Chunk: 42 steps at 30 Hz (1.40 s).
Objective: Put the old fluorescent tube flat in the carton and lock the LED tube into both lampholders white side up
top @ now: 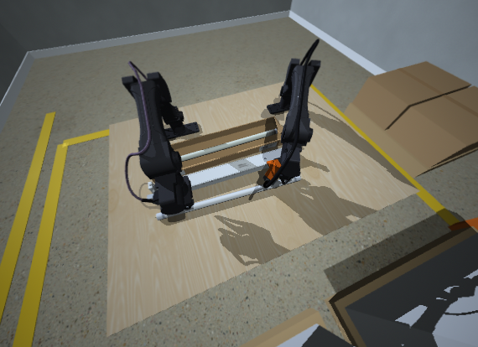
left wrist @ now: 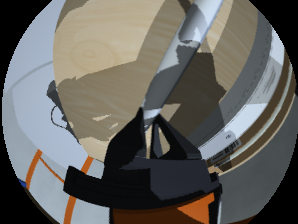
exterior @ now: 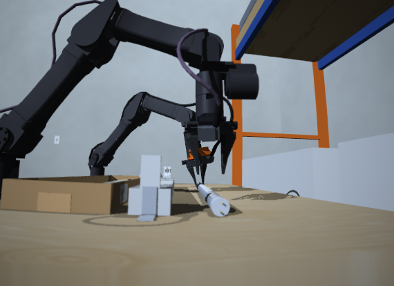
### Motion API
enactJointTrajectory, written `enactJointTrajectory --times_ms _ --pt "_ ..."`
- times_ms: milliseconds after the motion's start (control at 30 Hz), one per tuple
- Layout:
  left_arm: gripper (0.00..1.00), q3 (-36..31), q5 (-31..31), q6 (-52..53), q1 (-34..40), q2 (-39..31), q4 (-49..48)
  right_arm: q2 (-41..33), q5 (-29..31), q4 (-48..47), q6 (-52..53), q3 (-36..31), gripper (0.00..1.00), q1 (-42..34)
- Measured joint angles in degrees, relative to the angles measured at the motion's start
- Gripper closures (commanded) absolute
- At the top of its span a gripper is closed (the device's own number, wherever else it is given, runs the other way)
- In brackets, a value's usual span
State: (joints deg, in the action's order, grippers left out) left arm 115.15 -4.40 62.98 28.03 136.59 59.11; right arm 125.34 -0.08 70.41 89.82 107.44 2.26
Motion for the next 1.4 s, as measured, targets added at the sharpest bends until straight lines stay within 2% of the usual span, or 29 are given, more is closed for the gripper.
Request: enactJointTrajectory --times_ms 167,533,1200,1400 --pt "0.89 0.00 0.00 0.00 0.00 0.00 0.00 2.82 0.00 3.87 0.00 4.63 0.51 0.04" --pt "0.89 0.00 0.00 0.00 0.00 0.00 0.00 2.97 0.00 4.76 0.00 5.42 0.51 0.07" --pt "0.89 0.00 0.00 0.00 0.00 0.00 0.00 4.11 0.00 -5.46 0.00 -3.98 0.51 0.07" --pt "0.89 0.00 0.00 0.00 0.00 0.00 0.00 4.33 0.00 -5.68 0.00 -3.48 0.51 0.07"
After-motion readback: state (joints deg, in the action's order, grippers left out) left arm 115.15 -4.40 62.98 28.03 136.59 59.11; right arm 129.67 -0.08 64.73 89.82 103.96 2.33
